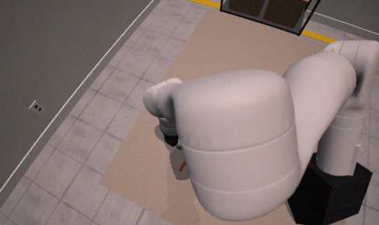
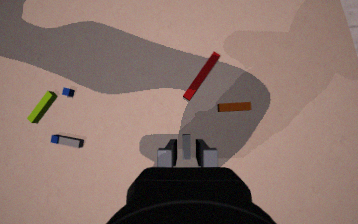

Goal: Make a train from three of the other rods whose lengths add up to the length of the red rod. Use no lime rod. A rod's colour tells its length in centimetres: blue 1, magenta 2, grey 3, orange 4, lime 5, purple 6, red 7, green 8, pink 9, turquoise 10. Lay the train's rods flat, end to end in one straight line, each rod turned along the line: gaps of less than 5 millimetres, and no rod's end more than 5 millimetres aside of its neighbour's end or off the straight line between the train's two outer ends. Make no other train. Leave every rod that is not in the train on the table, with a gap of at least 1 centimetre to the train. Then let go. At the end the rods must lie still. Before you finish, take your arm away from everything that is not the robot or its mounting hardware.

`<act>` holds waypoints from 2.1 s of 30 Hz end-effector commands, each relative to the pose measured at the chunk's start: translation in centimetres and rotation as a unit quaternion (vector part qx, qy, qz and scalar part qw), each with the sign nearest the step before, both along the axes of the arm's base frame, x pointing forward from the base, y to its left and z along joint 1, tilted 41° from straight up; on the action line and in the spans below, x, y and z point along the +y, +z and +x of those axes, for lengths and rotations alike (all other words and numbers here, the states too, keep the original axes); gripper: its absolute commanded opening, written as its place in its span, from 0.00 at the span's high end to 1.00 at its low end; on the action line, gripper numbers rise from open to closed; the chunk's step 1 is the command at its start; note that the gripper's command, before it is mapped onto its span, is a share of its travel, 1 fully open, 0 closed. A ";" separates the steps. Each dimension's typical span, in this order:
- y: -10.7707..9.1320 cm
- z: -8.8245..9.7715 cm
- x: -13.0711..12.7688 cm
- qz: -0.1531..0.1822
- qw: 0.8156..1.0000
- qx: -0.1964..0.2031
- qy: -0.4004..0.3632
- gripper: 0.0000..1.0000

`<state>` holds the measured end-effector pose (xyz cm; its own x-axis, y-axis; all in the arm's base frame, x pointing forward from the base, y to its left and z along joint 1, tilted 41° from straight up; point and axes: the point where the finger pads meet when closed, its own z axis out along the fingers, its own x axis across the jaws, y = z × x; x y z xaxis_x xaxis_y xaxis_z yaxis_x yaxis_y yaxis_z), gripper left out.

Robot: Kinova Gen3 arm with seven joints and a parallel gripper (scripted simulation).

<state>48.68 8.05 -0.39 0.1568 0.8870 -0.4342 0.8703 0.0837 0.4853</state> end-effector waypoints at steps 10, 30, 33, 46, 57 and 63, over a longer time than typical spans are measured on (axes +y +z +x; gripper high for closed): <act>-0.1 0.1 0.0 0.000 1.000 0.000 0.001 0.46; -1.2 0.8 -0.7 0.000 1.000 0.000 0.001 0.46; -1.2 0.8 -0.7 0.000 1.000 0.000 0.001 0.46; -1.2 0.8 -0.7 0.000 1.000 0.000 0.001 0.46; -1.2 0.8 -0.7 0.000 1.000 0.000 0.001 0.46; -1.2 0.8 -0.7 0.000 1.000 0.000 0.001 0.46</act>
<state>49.47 7.27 -1.69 0.1568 0.8871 -0.4342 0.8704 0.0837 0.4853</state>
